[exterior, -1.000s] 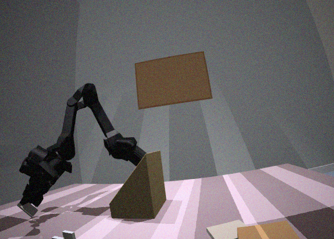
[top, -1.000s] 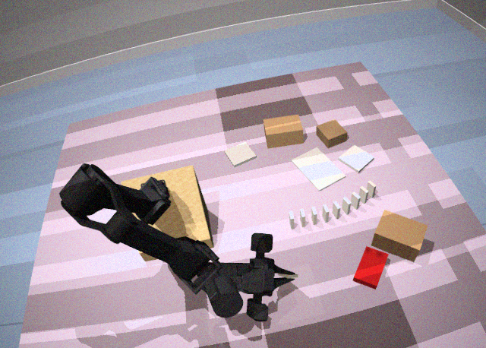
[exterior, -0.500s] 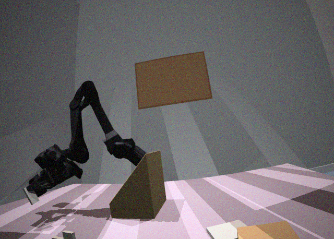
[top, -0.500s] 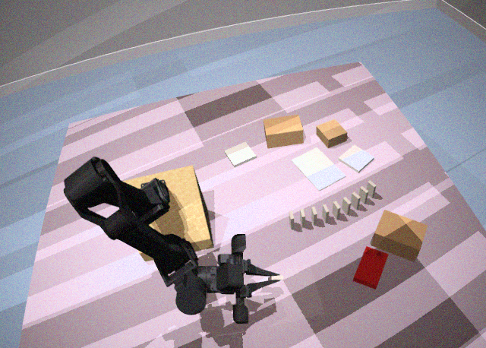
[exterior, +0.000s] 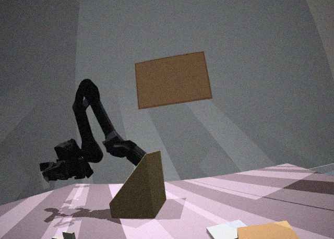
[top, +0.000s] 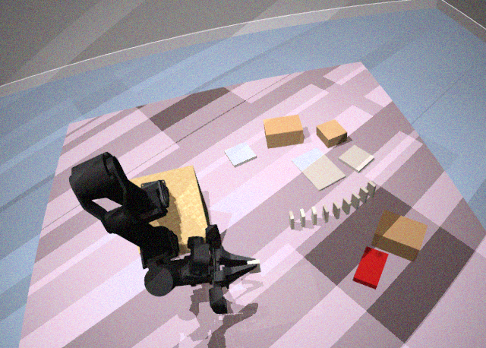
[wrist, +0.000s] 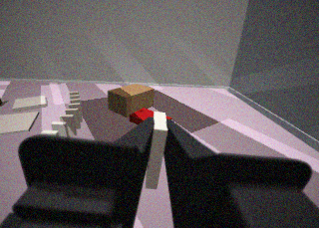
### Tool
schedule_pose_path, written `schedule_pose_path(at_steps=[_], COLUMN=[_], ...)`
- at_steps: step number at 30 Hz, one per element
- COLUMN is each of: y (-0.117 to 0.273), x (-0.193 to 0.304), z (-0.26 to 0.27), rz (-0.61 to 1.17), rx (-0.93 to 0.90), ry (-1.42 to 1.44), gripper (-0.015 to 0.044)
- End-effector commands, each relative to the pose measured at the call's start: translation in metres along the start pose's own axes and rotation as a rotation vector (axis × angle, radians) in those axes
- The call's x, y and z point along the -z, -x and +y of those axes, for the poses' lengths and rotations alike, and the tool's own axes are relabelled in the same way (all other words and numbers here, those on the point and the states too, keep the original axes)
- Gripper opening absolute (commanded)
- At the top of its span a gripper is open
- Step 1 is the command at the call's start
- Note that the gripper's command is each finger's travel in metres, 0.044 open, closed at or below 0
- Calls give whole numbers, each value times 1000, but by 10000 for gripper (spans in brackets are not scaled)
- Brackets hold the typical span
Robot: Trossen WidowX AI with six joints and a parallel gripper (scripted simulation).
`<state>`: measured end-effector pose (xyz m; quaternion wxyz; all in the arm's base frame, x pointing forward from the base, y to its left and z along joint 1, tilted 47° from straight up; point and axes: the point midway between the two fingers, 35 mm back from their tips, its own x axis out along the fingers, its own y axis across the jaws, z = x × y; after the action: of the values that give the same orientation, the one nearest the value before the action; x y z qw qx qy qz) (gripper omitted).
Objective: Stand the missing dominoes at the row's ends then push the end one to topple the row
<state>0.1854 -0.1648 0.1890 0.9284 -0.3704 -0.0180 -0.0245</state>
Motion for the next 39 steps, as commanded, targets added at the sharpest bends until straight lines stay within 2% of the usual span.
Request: schedule_pose_path(at_steps=[1, 21, 39], y=[8, 9, 4], x=[-5, -4, 33], z=[12, 12, 1], rz=[-18, -19, -3], rx=[-27, -29, -39], ry=[65, 69, 76], gripper=[23, 23, 23])
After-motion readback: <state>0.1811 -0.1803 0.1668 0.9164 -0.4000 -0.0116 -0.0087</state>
